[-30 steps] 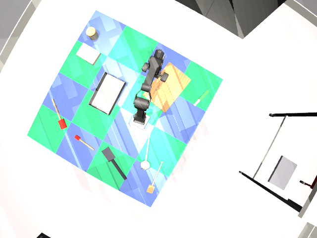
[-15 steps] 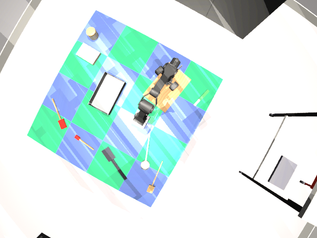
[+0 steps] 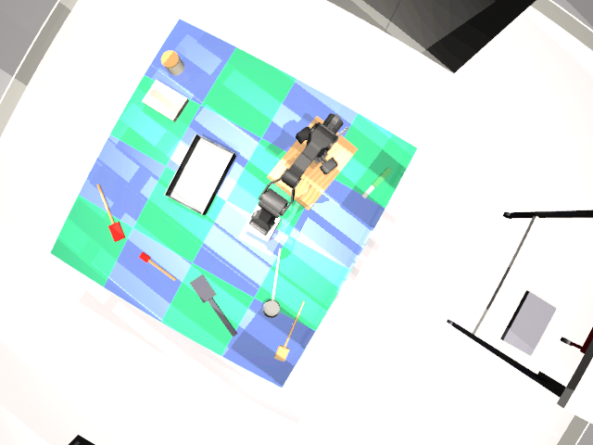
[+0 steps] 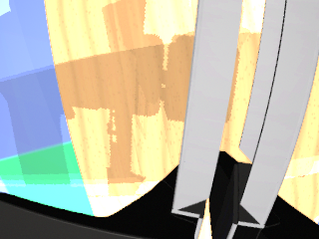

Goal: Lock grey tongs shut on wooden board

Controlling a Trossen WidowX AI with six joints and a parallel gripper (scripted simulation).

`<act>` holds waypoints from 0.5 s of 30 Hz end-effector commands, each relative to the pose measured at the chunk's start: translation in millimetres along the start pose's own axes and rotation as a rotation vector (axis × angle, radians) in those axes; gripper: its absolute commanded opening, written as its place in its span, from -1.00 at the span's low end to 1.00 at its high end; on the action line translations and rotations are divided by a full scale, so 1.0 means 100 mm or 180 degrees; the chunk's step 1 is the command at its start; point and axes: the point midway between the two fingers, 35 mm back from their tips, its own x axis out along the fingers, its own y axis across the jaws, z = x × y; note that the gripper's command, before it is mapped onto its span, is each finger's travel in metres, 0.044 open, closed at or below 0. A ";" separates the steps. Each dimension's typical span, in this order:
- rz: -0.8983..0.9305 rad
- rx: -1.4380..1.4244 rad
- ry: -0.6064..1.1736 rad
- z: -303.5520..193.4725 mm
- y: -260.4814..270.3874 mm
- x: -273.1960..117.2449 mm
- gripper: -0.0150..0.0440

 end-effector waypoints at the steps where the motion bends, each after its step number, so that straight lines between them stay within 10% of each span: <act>1: -0.0032 -0.0022 -0.0215 0.00 0.00 0.00 -1.00; 15: -0.0072 -0.0101 -0.0989 0.00 0.04 0.01 -1.00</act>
